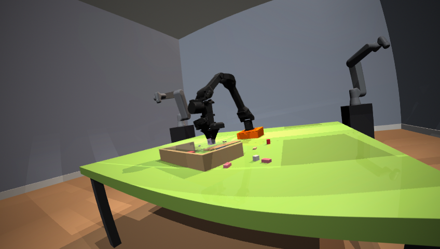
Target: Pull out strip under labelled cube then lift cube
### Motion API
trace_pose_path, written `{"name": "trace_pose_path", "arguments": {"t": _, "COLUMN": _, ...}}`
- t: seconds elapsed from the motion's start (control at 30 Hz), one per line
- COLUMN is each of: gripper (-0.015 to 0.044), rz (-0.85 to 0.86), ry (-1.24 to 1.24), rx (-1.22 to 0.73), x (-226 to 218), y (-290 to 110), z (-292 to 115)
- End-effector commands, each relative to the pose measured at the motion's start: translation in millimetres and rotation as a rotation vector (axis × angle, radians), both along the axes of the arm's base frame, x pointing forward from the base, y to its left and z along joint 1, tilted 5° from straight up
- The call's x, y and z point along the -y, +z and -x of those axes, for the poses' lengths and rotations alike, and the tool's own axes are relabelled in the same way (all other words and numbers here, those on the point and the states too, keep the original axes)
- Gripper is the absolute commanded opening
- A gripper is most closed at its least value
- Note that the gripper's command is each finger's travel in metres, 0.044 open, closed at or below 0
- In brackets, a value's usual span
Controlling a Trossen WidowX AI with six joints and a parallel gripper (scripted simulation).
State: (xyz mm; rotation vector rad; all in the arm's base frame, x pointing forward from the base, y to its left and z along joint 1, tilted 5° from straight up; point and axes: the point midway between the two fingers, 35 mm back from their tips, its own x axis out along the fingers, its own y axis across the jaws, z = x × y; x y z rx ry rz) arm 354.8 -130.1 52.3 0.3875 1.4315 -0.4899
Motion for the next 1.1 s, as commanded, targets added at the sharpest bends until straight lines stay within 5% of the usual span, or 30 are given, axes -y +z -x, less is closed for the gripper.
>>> {"name": "trace_pose_path", "arguments": {"t": 0.0, "gripper": 0.0, "rz": -0.003, "ry": -0.002, "rx": -0.003, "x": -6.5, "y": 8.8, "z": 15.4}}
{"name": "trace_pose_path", "arguments": {"t": 0.73, "gripper": 0.0, "rz": -0.006, "ry": -0.001, "rx": -0.009, "x": -28.2, "y": 16.0, "z": 72.2}}
{"name": "trace_pose_path", "arguments": {"t": 1.07, "gripper": 0.0, "rz": -0.006, "ry": -0.001, "rx": -0.008, "x": -31.1, "y": 51.0, "z": 74.3}}
